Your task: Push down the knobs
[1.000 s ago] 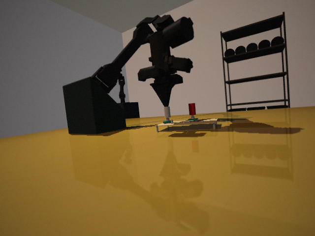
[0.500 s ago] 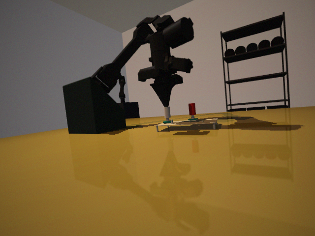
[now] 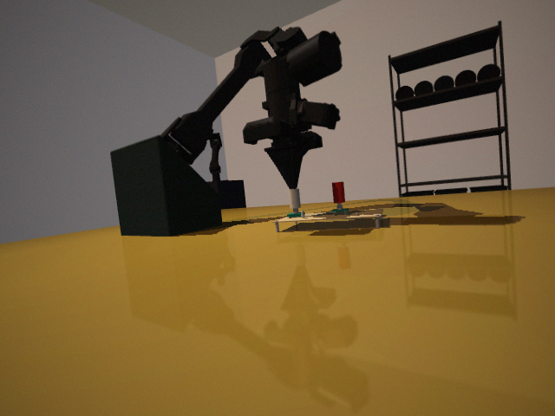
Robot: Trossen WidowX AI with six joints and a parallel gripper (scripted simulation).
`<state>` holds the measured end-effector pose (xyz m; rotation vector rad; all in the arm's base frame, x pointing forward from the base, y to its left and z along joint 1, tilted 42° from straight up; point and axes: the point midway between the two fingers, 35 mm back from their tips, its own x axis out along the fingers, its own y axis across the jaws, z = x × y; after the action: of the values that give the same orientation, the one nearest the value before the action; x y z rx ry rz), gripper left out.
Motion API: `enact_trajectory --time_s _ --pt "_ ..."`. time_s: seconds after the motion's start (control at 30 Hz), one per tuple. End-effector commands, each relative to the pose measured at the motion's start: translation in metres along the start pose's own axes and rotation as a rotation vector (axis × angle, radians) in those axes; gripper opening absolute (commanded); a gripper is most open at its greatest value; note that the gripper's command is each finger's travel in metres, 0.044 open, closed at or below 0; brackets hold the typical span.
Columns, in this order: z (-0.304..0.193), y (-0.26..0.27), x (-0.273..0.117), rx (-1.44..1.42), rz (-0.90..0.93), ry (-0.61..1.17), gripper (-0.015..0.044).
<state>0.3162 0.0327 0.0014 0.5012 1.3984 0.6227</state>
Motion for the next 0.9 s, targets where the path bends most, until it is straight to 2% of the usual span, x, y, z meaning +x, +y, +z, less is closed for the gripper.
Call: enact_trajectory --time_s 0.0,0.7,0.87 --pt "0.001 0.002 0.008 -0.019 0.002 0.009 0.0" --pt "0.002 0.002 -0.018 -0.019 0.001 0.009 0.0" --pt "0.001 0.003 -0.014 -0.016 0.005 0.011 0.0131"
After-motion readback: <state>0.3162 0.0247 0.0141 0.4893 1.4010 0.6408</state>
